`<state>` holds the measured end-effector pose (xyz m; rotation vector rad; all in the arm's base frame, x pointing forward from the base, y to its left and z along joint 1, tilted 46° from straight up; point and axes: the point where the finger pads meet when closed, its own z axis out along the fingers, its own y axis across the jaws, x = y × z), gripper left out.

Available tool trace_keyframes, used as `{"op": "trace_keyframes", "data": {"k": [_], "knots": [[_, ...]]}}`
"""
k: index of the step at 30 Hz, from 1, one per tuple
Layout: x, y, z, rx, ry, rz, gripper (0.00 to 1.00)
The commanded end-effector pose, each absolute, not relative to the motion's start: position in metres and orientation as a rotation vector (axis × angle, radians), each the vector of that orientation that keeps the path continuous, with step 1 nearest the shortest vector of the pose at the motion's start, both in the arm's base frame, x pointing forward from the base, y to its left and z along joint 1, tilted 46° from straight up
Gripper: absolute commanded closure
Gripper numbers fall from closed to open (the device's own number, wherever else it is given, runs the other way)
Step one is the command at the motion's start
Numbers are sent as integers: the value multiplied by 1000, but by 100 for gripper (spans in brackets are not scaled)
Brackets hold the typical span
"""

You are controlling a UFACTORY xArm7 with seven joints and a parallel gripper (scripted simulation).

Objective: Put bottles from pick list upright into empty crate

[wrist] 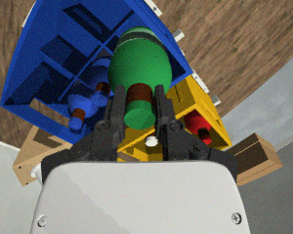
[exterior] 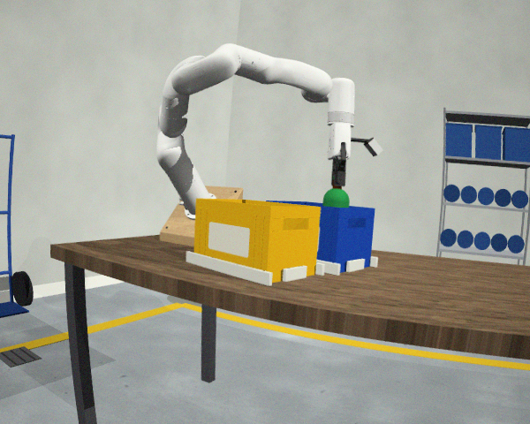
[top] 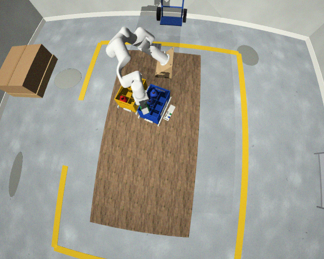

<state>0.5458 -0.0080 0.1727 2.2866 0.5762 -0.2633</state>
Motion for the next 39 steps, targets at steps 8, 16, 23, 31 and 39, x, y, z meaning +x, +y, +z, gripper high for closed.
{"op": "trace_keyframes", "data": {"k": [8, 16, 23, 31, 39], "knots": [[547, -14, 166, 2287, 580, -257, 100], [547, -18, 162, 2287, 580, -257, 100], [547, -23, 157, 2287, 580, -257, 100], [547, -27, 153, 2287, 580, -257, 100], [546, -33, 147, 2287, 580, -257, 100]]}}
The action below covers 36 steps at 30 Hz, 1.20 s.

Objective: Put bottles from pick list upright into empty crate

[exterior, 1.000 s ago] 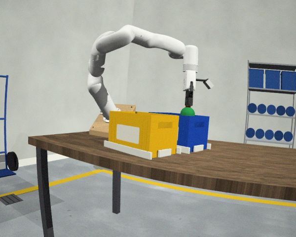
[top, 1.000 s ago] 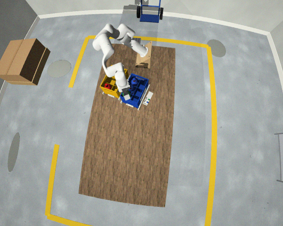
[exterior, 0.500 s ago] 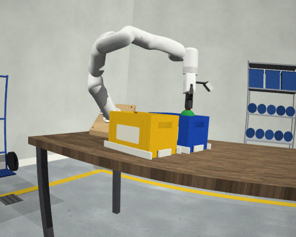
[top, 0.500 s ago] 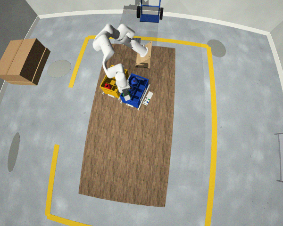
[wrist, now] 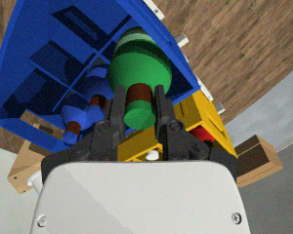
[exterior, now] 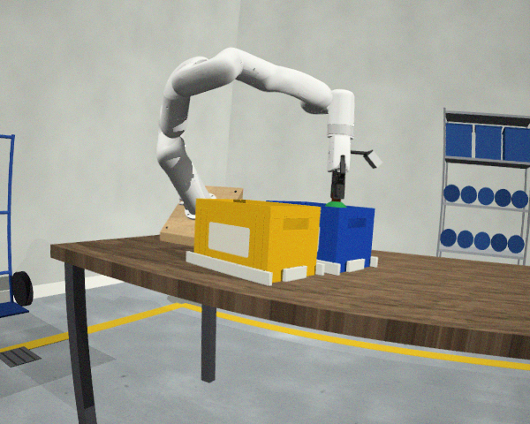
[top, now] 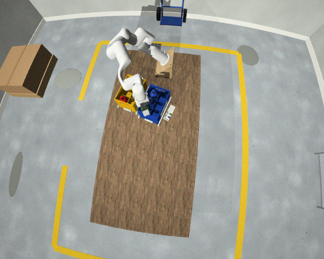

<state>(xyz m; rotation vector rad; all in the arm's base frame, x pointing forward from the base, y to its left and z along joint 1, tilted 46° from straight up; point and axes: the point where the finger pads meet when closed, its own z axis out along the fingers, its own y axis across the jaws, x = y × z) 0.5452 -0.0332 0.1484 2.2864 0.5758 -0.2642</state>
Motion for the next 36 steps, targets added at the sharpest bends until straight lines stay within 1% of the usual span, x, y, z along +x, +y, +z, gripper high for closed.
{"op": "trace_keyframes", "data": {"k": [1, 36], "knots": [[546, -34, 146, 2287, 580, -257, 100], [546, -52, 129, 2287, 580, -257, 100]]}}
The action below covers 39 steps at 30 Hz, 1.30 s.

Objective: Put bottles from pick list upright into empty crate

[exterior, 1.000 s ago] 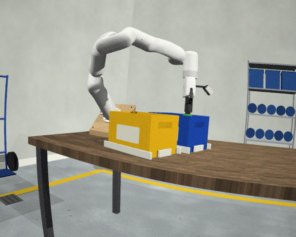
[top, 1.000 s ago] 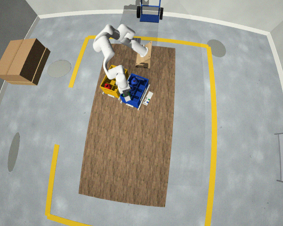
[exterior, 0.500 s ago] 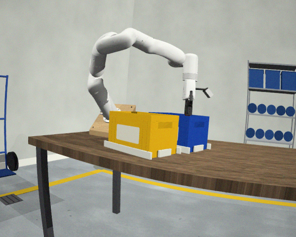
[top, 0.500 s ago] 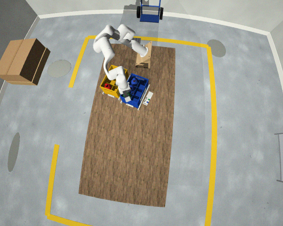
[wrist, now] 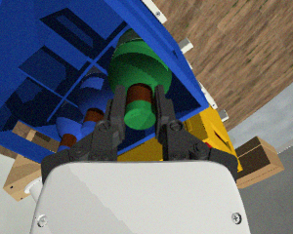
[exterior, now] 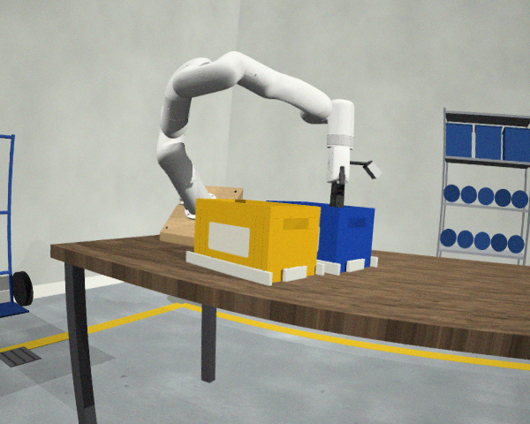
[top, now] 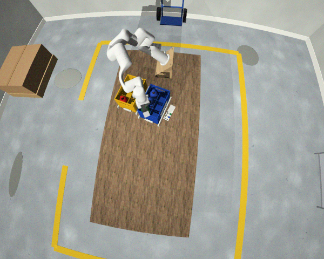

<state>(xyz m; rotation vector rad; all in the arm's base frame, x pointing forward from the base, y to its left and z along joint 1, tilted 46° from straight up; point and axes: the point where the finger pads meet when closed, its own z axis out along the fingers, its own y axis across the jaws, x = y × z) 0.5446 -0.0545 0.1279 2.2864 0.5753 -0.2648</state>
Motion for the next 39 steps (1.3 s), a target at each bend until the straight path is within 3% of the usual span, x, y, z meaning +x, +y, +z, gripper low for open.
{"op": "trace_keyframes", "data": {"k": [1, 39], "knots": [[546, -52, 129, 2287, 580, -257, 100], [546, -54, 127, 2287, 580, -257, 100]]}}
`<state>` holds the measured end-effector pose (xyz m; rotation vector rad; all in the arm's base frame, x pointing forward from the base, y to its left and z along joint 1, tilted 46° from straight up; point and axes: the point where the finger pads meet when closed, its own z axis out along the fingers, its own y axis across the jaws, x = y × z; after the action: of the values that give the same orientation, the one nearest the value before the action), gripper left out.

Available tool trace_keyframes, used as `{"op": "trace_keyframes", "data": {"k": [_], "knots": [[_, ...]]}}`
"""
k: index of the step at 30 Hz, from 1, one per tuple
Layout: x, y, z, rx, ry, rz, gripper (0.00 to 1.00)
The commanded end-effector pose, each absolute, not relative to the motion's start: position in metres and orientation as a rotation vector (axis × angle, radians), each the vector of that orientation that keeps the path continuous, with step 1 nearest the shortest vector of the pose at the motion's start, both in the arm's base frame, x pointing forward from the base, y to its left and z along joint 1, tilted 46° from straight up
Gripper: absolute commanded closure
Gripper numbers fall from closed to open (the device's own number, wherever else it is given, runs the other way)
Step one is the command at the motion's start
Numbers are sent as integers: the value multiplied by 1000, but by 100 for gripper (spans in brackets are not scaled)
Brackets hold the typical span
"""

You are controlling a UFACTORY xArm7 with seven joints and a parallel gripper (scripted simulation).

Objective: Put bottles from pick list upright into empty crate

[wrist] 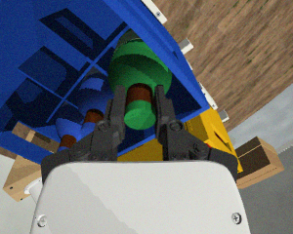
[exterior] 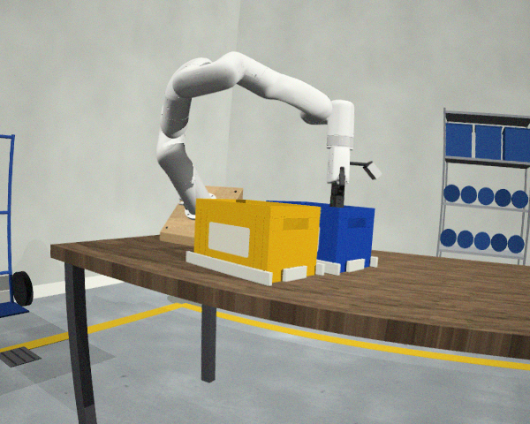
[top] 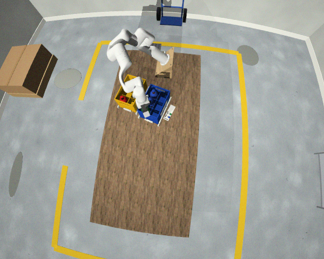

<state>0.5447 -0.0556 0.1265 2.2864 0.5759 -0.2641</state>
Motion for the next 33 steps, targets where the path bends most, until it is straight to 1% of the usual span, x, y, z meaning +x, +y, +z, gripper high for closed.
{"op": "trace_keyframes", "data": {"k": [1, 33], "knots": [[546, -54, 127, 2287, 580, -257, 100], [546, -64, 117, 2287, 580, -257, 100]]}}
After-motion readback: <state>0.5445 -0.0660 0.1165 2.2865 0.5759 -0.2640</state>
